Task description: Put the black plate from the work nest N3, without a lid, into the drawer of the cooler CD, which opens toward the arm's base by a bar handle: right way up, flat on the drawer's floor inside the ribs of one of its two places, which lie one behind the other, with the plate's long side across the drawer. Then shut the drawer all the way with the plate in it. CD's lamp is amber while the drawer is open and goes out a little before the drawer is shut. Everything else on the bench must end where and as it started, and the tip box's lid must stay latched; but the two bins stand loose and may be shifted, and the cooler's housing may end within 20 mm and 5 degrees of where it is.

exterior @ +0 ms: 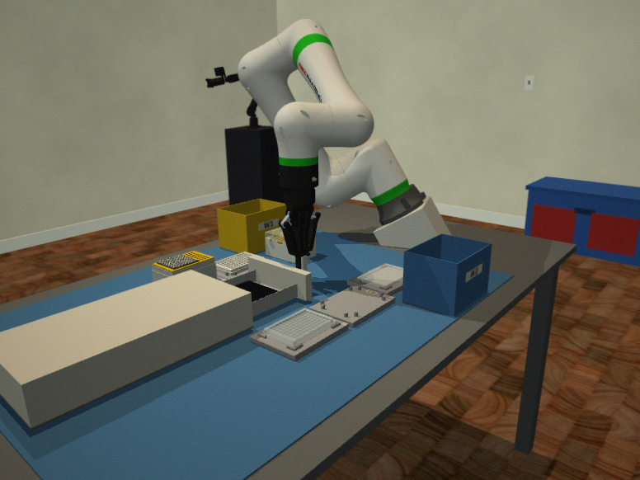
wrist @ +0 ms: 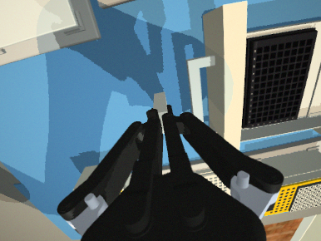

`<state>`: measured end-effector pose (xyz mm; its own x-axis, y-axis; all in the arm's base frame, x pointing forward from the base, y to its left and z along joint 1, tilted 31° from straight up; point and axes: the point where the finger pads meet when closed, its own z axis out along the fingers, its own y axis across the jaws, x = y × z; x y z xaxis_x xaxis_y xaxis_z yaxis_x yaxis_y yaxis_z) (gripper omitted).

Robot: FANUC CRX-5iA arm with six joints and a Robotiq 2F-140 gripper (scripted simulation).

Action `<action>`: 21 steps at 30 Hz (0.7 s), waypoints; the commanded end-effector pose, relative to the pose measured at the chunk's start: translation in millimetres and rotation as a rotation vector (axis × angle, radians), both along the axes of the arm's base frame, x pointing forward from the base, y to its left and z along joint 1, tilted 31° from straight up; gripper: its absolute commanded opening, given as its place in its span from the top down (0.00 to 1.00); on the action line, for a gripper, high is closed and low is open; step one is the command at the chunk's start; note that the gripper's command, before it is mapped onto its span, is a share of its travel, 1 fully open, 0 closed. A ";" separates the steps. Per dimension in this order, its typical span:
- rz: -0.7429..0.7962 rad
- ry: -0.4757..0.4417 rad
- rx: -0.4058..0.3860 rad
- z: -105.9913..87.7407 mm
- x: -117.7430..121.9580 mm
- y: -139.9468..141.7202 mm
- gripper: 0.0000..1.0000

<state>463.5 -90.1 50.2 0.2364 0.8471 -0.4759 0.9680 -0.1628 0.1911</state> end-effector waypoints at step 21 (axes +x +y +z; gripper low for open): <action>0.000 0.000 0.000 4.2 20.8 -3.3 1.00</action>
